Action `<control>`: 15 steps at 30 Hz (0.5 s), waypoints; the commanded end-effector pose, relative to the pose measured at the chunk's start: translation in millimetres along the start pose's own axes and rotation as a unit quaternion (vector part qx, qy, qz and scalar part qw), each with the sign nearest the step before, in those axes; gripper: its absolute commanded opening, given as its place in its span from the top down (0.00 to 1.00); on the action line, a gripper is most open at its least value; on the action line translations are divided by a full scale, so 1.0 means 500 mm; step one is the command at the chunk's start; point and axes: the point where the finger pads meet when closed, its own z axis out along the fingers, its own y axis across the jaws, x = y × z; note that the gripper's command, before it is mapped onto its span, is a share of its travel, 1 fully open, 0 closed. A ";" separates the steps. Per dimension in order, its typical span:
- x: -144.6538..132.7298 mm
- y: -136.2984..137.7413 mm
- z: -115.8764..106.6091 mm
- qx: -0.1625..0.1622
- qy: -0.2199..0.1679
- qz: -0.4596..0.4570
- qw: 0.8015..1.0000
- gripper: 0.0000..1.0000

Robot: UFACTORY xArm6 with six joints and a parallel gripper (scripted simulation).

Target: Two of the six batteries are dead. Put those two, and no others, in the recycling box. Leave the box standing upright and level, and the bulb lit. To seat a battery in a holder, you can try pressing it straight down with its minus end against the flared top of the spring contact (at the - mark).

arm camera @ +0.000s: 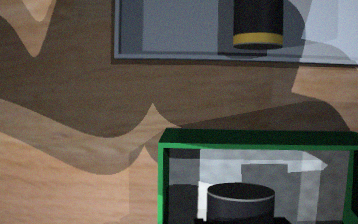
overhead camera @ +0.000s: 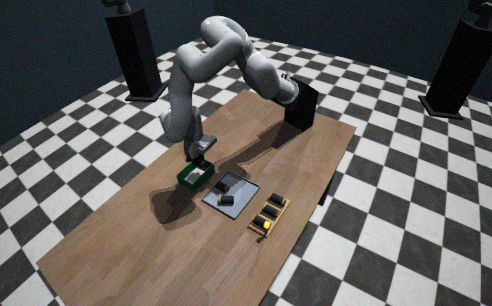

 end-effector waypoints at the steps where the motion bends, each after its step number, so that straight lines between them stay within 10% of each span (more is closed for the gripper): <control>1: -0.001 0.001 -0.001 -0.022 0.051 -0.002 0.998 0.72; 15: 0.000 0.002 0.009 -0.022 0.051 -0.002 0.998 0.72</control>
